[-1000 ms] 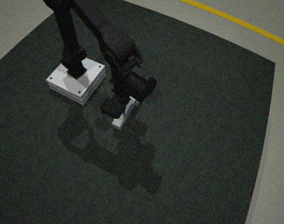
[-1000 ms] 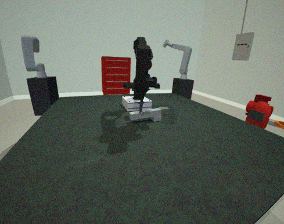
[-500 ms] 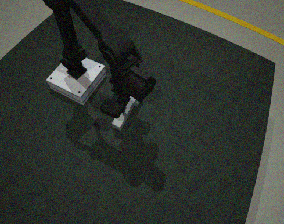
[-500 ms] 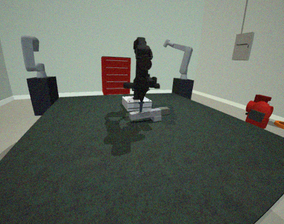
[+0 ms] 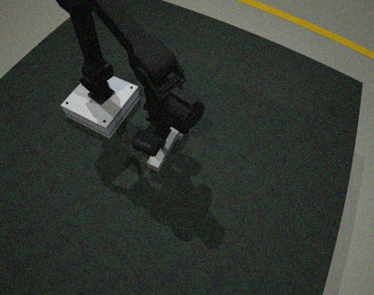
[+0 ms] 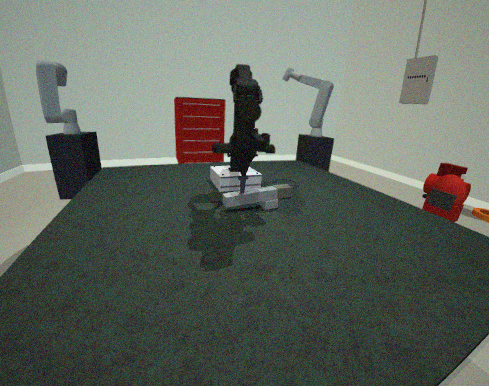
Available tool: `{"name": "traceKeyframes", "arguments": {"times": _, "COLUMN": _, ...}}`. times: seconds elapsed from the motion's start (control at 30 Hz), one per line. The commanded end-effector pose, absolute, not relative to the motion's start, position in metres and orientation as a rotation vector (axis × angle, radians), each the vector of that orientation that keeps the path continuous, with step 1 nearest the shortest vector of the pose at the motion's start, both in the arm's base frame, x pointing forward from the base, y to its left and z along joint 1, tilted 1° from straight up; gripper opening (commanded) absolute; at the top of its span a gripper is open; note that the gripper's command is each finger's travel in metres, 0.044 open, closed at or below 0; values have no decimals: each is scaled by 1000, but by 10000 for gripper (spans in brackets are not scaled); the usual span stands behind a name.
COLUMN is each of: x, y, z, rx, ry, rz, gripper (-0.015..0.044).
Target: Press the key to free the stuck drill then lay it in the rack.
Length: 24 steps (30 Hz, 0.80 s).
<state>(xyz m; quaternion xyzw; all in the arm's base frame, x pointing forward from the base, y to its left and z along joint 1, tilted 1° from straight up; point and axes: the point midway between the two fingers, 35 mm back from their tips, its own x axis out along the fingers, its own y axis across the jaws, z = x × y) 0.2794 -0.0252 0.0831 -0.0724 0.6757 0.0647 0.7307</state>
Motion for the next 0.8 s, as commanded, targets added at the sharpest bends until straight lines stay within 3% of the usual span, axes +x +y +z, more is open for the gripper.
{"name": "traceKeyframes", "arguments": {"times": 0.0, "x": 270, "y": -27, "z": 58, "rx": -157, "ry": 1551, "rz": 146, "gripper": 0}}
{"name": "traceKeyframes", "arguments": {"times": 0.5, "x": 270, "y": -27, "z": 54, "rx": -157, "ry": 1552, "rz": 146, "gripper": 0}}
{"name": "traceKeyframes", "arguments": {"times": 0.77, "x": 279, "y": -26, "z": 116, "rx": -157, "ry": 1550, "rz": 146, "gripper": 210}}
